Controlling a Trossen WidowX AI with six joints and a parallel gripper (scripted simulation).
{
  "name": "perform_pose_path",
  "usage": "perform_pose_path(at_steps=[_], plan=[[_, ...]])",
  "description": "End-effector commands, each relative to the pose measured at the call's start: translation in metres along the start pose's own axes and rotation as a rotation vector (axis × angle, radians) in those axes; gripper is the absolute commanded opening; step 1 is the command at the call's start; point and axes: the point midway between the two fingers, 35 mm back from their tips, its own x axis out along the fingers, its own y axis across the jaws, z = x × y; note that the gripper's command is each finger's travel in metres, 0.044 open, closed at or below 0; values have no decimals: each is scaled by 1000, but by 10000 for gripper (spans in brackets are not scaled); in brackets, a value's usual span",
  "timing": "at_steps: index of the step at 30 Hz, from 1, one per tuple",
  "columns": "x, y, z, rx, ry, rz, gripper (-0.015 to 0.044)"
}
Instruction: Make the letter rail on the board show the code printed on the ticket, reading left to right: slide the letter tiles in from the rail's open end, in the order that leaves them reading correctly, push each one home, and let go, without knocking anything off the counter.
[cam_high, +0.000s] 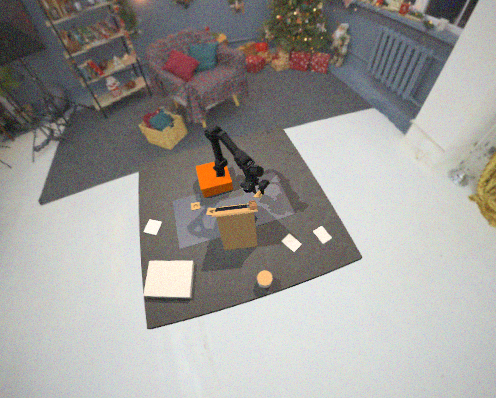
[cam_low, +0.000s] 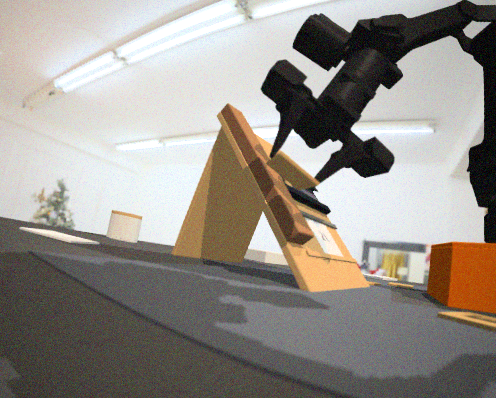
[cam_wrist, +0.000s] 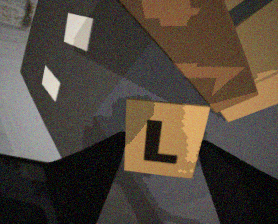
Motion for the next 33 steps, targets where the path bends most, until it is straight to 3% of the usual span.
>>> perform_pose_path(at_steps=[1,15,33], plan=[[-23,29,24,43,-53,124,0],[-77,63,89,40,-200,329,0],[-91,25,155,-156,-344,279,0]])
